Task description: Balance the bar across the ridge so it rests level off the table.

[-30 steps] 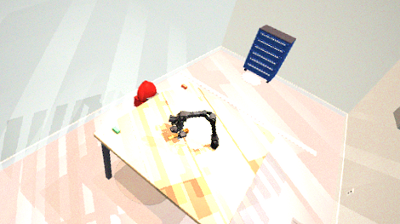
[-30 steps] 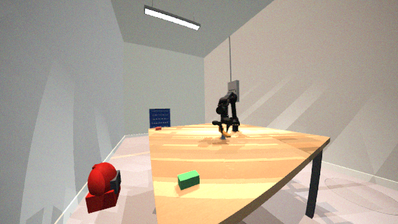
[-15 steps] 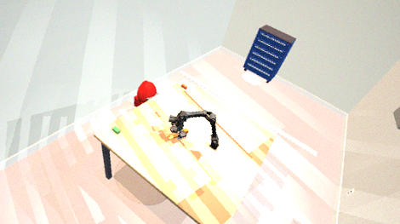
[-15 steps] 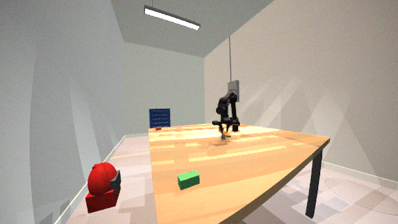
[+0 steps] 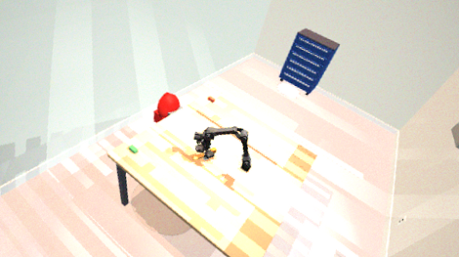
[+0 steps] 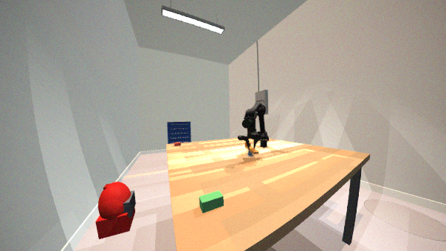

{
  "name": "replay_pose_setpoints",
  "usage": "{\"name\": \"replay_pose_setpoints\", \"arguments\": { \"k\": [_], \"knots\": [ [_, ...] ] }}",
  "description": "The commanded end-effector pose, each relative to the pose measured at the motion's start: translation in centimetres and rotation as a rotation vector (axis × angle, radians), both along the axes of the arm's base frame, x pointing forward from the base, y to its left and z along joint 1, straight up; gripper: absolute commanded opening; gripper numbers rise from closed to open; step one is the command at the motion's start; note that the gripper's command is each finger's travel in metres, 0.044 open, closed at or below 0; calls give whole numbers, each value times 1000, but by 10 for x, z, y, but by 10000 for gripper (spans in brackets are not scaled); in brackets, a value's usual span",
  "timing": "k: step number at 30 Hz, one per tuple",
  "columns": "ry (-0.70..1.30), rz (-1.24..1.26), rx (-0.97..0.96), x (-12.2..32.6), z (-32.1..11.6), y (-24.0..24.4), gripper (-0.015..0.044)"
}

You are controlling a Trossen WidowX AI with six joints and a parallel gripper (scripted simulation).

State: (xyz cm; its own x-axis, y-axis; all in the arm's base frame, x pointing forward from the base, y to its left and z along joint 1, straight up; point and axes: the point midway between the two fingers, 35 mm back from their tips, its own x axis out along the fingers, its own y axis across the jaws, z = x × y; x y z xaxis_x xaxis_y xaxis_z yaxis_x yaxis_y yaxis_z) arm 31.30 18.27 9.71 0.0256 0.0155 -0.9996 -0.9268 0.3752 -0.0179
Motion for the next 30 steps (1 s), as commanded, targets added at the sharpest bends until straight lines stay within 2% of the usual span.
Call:
{"name": "replay_pose_setpoints", "arguments": {
  "k": [1,18,24,30],
  "knots": [
    [0,0,0,0,0,0,0],
    [0,0,0,0,0,0,0],
    [0,0,0,0,0,0,157],
    [0,0,0,0,0,0,167]
  ]
}}
